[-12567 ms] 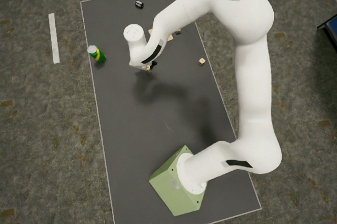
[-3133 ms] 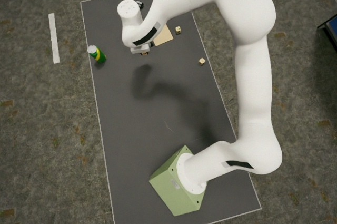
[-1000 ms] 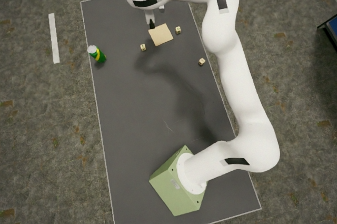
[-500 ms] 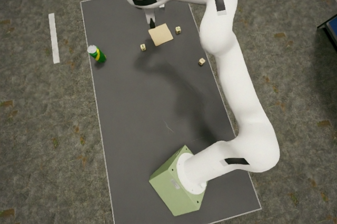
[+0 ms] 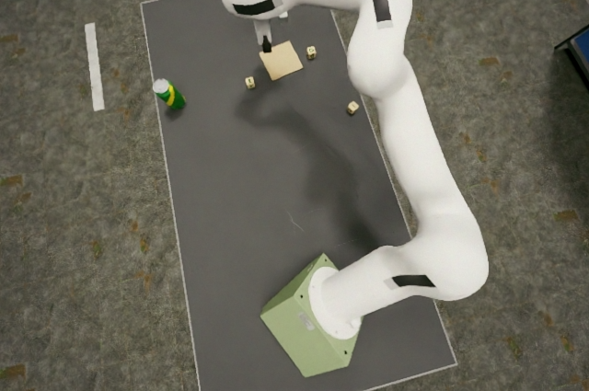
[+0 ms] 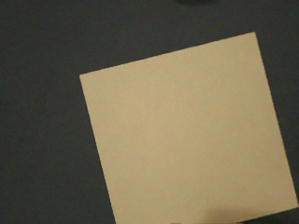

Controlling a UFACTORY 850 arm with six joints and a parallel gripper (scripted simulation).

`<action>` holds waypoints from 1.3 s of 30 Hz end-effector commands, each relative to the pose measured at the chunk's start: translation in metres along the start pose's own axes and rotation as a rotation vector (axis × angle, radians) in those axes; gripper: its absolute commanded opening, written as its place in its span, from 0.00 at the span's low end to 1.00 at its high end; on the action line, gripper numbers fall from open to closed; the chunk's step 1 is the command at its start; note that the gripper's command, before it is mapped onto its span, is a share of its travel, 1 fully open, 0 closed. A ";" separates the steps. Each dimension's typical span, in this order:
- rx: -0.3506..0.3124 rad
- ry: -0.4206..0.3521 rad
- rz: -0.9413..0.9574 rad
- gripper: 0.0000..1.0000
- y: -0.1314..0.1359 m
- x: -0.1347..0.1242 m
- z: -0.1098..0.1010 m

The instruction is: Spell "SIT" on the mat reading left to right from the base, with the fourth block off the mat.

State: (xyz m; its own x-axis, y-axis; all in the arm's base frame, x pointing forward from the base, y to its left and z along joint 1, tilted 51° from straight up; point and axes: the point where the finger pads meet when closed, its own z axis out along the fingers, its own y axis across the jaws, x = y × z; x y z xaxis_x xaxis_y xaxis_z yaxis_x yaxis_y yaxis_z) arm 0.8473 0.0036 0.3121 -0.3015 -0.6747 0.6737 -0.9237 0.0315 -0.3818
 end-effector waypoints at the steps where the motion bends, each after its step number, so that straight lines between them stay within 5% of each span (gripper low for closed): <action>1: 0.002 -0.001 0.001 0.28 -0.001 0.000 0.016; 17: 0.002 -0.001 0.001 0.28 -0.002 0.000 0.074; 39: 0.002 -0.001 0.001 0.28 -0.002 0.000 0.079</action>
State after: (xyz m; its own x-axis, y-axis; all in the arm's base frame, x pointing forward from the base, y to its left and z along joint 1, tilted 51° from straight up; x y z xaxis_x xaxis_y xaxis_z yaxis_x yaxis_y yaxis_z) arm 0.8672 -0.0554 0.2614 -0.3015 -0.6747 0.6737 -0.9237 0.0316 -0.3817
